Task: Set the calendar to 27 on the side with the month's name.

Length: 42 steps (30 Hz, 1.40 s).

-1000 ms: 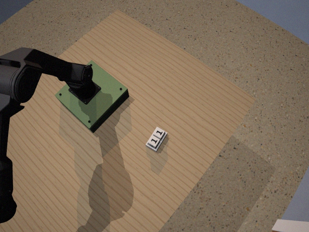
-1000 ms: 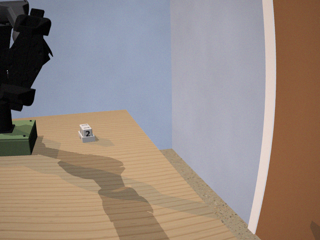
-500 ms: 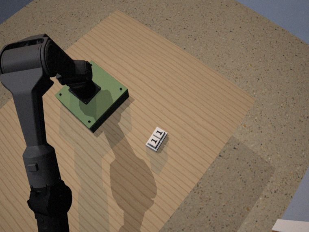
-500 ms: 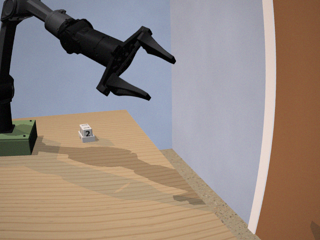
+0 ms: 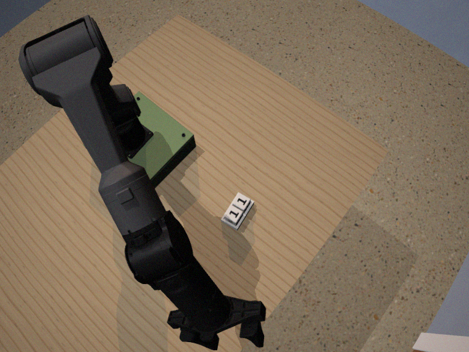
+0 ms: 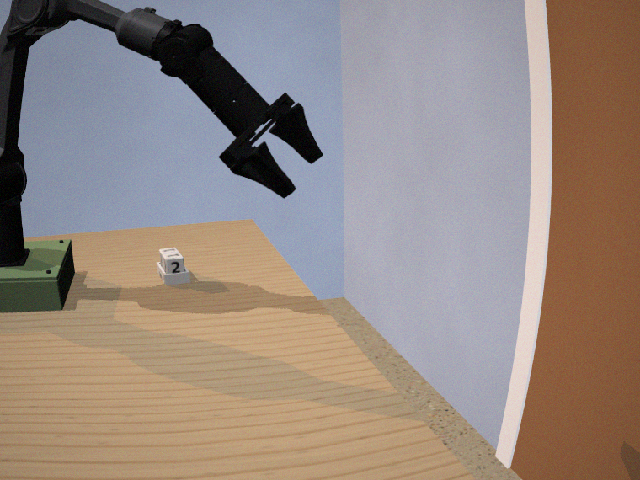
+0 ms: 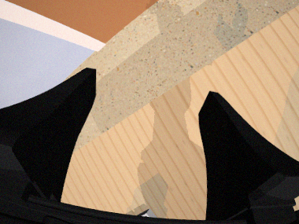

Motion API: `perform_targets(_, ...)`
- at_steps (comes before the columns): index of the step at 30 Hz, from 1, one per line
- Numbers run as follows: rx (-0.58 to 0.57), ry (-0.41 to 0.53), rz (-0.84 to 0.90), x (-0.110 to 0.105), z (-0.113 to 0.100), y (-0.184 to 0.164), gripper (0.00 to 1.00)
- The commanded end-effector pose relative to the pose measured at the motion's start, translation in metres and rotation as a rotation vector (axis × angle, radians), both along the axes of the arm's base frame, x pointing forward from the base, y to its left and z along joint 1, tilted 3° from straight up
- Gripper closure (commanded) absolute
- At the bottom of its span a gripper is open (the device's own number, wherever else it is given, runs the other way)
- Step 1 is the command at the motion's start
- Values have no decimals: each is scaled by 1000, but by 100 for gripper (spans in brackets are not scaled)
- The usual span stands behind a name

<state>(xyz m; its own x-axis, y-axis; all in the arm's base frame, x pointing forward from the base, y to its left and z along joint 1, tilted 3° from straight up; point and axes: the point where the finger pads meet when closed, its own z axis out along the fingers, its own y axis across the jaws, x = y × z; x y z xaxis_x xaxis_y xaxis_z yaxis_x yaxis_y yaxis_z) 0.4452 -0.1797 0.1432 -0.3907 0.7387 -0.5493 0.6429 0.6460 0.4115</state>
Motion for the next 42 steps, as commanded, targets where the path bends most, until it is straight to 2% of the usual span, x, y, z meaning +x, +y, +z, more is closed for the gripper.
perform_targets(1, -11, 90, 124, -8, -6, 36, 0)
perform_targets(5, -52, 267, 361, -35, -20, 96, 0)
perform_targets(8, -59, 295, 397, -40, -22, 104, 0)
perform_targets(10, -94, 407, 542, -64, -27, 134, 0)
perform_targets(11, -96, 414, 551, -66, -28, 136, 0)
perform_targets(14, -151, 562, 734, -102, -31, 166, 0)
perform_targets(17, -194, 668, 858, -129, -31, 181, 0)
perform_targets(20, -222, 732, 929, -146, -30, 188, 0)
perform_targets(23, -234, 758, 958, -153, -29, 190, 0)
perform_targets(42, -238, 762, 968, -154, -30, 191, 0)
